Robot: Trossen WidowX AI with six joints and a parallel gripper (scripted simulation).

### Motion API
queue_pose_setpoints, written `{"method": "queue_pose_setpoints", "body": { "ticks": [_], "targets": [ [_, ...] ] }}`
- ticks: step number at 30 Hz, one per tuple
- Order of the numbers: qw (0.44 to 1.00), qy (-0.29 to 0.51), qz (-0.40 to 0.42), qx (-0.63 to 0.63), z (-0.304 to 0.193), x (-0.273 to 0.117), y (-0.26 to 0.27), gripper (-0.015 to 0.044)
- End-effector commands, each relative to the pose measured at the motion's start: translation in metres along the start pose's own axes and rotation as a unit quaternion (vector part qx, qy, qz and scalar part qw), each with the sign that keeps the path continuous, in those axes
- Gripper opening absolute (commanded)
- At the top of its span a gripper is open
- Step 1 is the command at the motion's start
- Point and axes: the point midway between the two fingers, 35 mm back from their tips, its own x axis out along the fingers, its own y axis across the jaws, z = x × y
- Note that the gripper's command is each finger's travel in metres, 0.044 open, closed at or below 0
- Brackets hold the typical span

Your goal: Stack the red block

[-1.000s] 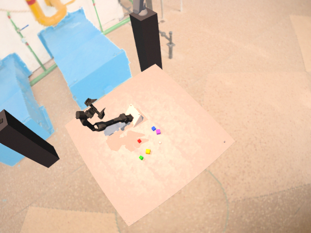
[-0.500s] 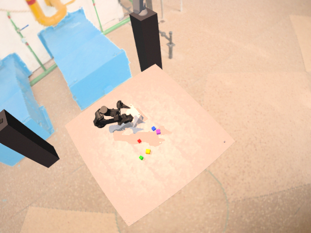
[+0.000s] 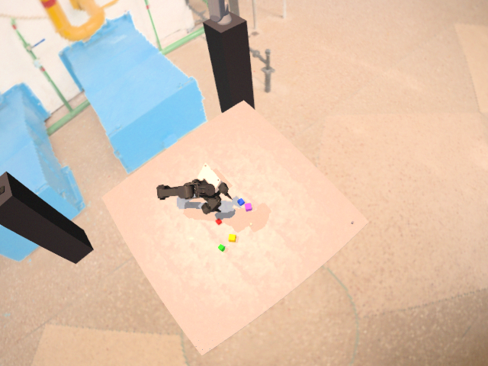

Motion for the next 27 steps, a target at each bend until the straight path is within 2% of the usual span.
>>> {"method": "queue_pose_setpoints", "body": {
  "ticks": [1,11,22,27],
  "targets": [
    [0.994,0.068,-0.084,-0.022,-0.027,0.044,-0.035,0.0440],
    [0.939,0.245,-0.232,-0.071,-0.106,0.105,-0.119,0.0440],
    [0.933,0.258,-0.239,-0.075,-0.111,0.101,-0.128,0.0440],
    [0.933,0.258,-0.239,-0.075,-0.117,0.113,-0.136,0.0440]
  ]
}}
